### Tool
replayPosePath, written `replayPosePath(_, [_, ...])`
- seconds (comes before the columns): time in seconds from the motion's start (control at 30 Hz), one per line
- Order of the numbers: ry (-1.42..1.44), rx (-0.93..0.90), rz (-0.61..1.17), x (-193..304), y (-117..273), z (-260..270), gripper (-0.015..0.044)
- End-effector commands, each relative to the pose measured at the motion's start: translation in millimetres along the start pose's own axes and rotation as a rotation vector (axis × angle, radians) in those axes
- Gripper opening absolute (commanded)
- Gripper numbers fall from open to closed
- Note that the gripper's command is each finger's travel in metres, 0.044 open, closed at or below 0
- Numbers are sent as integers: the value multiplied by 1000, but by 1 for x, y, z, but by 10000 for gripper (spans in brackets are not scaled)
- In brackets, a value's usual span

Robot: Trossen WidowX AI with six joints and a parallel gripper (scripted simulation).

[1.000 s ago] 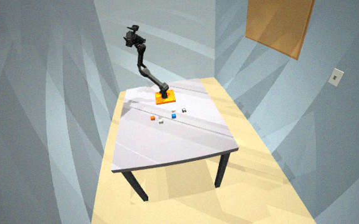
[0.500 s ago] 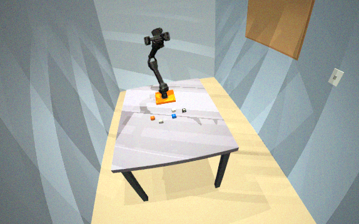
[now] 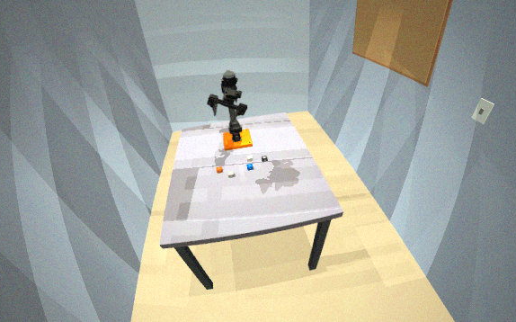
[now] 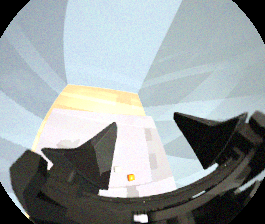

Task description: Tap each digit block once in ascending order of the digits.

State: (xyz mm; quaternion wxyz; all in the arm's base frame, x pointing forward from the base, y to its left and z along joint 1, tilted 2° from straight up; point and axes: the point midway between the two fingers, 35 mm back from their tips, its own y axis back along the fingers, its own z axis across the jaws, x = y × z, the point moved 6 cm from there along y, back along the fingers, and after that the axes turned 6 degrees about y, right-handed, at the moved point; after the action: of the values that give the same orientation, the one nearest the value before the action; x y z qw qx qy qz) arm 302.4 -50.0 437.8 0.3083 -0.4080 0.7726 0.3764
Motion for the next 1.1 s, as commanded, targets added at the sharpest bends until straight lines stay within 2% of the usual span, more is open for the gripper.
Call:
replayPosePath(0.0, [48, -95, 239, 51, -40, 6, 400])
replayPosePath(0.2, [17, -299, 642, 149, -80, 7, 400])
replayPosePath(0.4, [-160, -555, 1016, 244, -81, 7, 400])
replayPosePath(1.07, [-166, -562, 1025, 246, -81, 7, 400])
